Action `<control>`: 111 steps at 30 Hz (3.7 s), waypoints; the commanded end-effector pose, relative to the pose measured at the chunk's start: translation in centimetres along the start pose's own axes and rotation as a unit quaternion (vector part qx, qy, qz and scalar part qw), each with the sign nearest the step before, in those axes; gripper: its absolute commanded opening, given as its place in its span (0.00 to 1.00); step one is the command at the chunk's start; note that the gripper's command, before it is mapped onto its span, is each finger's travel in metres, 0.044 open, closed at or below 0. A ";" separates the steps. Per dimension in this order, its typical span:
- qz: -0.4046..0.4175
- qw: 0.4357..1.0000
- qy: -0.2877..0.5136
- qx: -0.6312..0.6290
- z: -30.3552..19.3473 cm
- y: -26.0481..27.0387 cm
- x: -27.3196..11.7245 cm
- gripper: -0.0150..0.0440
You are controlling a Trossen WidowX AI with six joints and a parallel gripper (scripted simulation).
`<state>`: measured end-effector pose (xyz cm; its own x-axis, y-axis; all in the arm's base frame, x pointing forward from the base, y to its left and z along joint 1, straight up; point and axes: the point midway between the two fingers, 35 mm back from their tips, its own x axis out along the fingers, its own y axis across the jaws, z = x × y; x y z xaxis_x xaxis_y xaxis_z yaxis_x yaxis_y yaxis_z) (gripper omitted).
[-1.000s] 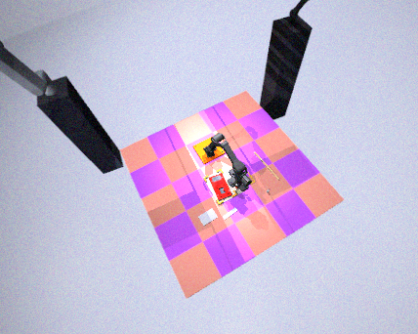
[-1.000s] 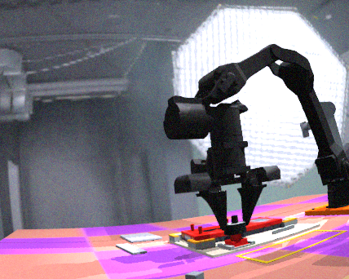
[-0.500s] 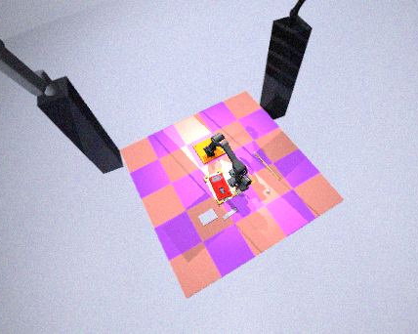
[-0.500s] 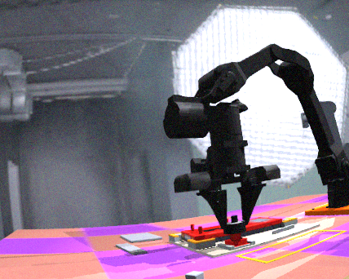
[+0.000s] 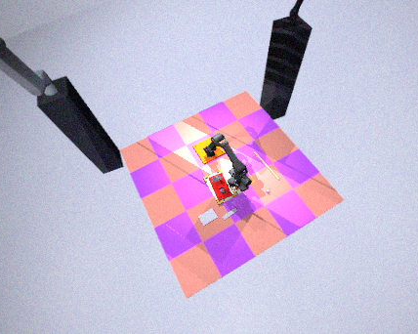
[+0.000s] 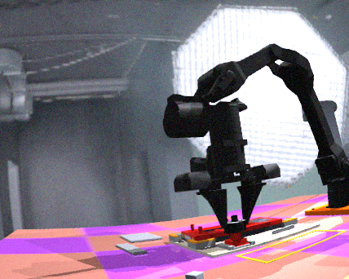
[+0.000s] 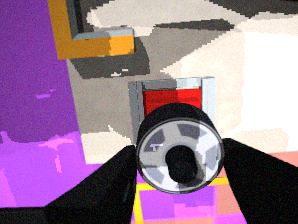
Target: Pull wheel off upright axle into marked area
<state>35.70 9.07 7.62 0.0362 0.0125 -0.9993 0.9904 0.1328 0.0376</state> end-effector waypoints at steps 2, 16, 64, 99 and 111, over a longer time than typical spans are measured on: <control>0.000 1.000 0.000 0.000 0.0 0.0 -0.4 0.25; 0.000 1.000 -0.001 0.000 0.0 0.0 -0.9 0.25; 0.000 1.000 -0.002 -0.001 0.0 0.0 -2.5 0.25; -0.001 1.000 -0.002 -0.002 -0.1 -0.1 -6.6 0.25; -0.003 1.000 0.001 -0.002 -4.2 -2.2 -6.2 0.25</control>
<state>33.46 12.11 13.72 0.0304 0.0139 -0.9994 0.9895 0.1408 0.0320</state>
